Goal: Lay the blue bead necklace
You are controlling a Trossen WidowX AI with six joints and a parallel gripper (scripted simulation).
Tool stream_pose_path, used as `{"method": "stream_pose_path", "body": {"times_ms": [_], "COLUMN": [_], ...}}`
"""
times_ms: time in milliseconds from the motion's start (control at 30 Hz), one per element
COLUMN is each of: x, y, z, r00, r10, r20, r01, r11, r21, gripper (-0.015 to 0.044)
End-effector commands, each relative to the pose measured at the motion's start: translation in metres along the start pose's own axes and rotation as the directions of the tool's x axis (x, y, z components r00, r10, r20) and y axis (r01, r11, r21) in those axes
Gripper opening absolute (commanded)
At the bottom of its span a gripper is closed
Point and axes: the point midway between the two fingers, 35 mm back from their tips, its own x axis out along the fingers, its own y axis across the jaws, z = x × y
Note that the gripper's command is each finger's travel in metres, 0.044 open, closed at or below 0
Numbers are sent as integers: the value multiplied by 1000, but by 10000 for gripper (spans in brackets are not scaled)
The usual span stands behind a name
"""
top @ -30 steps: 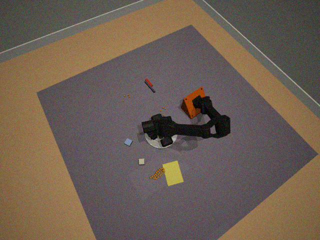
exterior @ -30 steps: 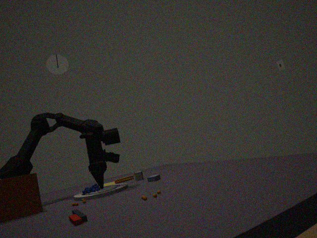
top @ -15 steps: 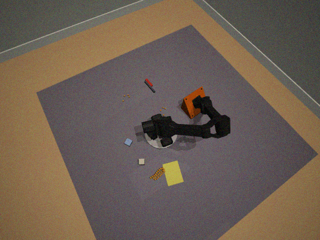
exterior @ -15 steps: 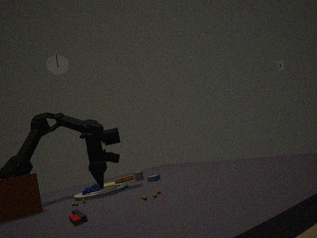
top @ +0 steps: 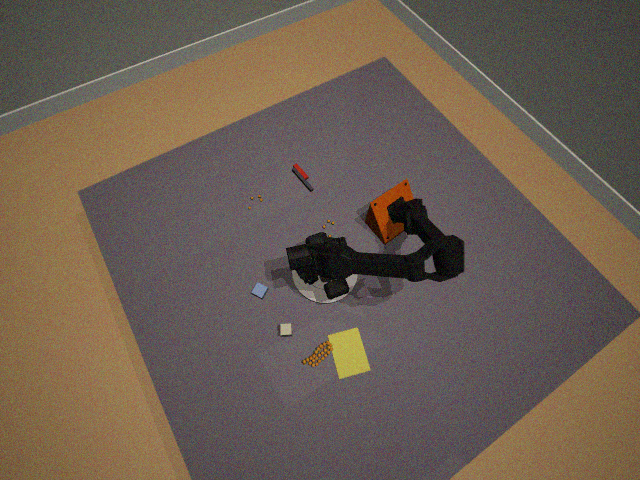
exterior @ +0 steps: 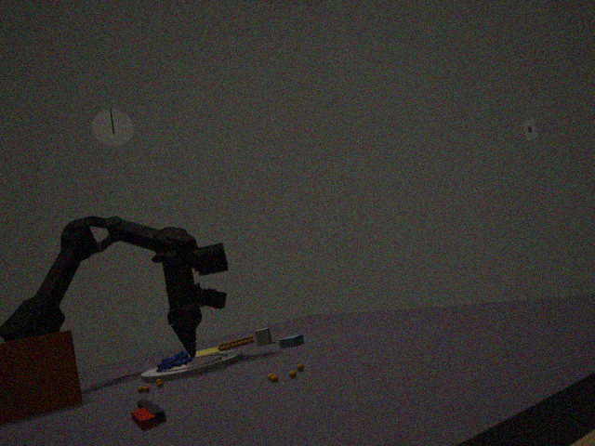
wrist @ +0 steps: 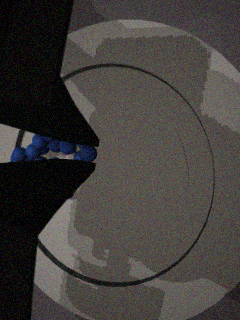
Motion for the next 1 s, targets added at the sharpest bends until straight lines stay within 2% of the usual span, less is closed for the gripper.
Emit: {"method": "stream_pose_path", "body": {"times_ms": [0, 167, 767, 967], "x": [-7, -7, -8, -8], "y": [0, 0, 1, 1], "z": [1, 3, 58, 60], "r00": [1000, 1000, 1000, 1000], "r10": [-2, -2, -2, -2], "r20": [4, 4, 6, 6], "r01": [2, 2, 2, 2], "r11": [1000, 1000, 1000, 1000], "r21": [-4, -4, -6, -6], "gripper": [0, 0, 0, 0]}}
